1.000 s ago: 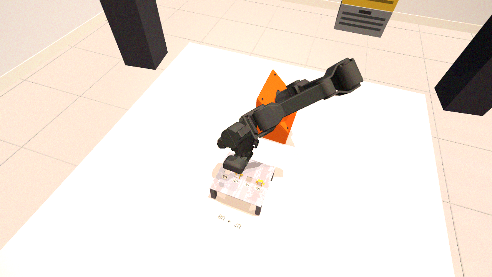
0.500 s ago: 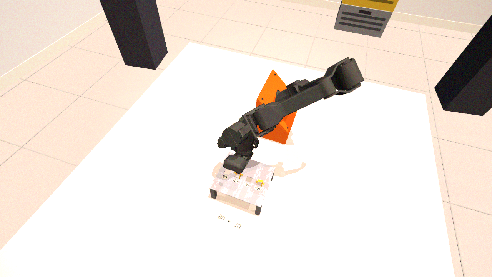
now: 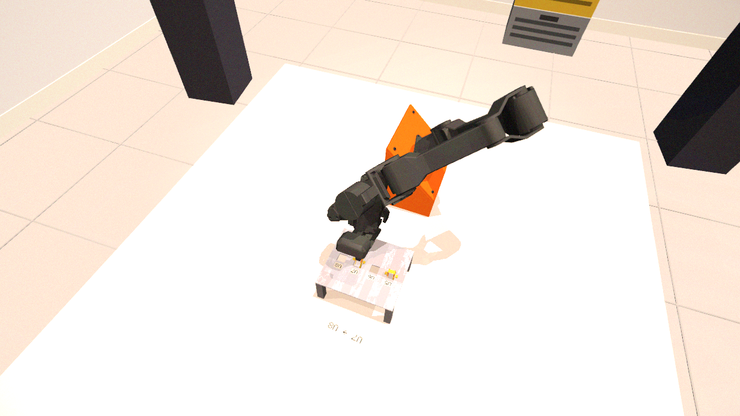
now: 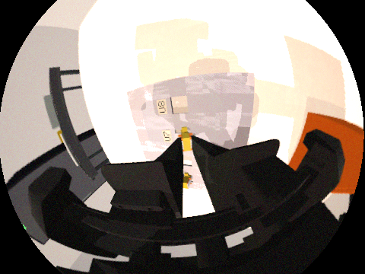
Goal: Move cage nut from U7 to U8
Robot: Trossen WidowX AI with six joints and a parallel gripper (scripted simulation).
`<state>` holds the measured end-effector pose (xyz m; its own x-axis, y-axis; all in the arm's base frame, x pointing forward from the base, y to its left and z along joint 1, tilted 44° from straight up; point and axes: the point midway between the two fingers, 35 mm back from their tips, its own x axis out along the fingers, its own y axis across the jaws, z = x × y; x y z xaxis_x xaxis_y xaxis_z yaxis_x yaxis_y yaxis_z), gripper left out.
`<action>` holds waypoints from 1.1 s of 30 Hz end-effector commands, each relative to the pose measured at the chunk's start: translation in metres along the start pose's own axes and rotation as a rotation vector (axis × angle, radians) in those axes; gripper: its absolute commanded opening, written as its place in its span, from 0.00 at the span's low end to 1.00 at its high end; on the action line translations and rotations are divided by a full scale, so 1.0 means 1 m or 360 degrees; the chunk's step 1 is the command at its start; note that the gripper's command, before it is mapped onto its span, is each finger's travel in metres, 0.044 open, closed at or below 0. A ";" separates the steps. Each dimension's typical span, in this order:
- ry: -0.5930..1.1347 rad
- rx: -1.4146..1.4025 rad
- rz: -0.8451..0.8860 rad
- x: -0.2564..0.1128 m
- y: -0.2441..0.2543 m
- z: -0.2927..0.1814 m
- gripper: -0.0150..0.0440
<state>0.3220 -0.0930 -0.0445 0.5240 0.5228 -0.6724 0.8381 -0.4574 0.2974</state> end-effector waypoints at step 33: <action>0.0005 0.0013 0.0081 0.000 -0.004 -0.001 0.30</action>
<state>0.3203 -0.0922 -0.0448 0.5628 0.5003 -0.6580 0.8123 -0.4820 0.3283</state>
